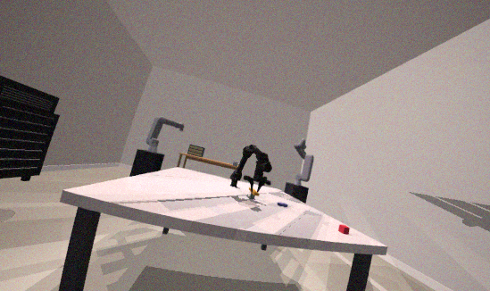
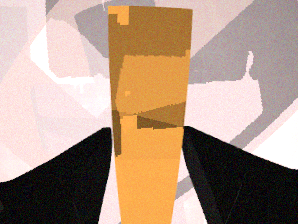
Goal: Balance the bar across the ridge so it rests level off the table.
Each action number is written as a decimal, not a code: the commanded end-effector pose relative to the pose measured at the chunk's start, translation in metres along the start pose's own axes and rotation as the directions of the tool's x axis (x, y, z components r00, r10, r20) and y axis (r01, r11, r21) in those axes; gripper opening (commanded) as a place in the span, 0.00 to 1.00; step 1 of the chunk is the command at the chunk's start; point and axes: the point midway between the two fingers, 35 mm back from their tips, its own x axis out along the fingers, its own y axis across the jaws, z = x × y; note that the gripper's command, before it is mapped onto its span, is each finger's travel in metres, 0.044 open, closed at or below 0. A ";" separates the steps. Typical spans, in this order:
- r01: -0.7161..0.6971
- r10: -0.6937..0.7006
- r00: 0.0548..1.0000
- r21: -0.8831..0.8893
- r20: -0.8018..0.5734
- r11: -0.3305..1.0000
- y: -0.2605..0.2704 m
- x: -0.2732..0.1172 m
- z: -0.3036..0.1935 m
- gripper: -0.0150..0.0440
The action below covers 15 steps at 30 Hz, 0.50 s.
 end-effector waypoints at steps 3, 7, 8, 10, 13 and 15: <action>0.000 0.000 1.000 0.000 -0.001 1.000 0.000 0.000 0.000 0.57; 0.000 0.000 1.000 0.000 -0.001 1.000 0.000 0.000 0.000 0.57; 0.000 0.000 1.000 0.000 -0.001 1.000 0.000 0.000 0.000 0.61; 0.000 0.000 1.000 0.000 -0.001 1.000 0.000 0.000 0.000 0.70; 0.000 0.000 1.000 0.000 -0.001 1.000 0.000 0.000 0.000 0.83; 0.000 0.000 1.000 0.000 -0.001 1.000 0.000 0.000 0.000 0.92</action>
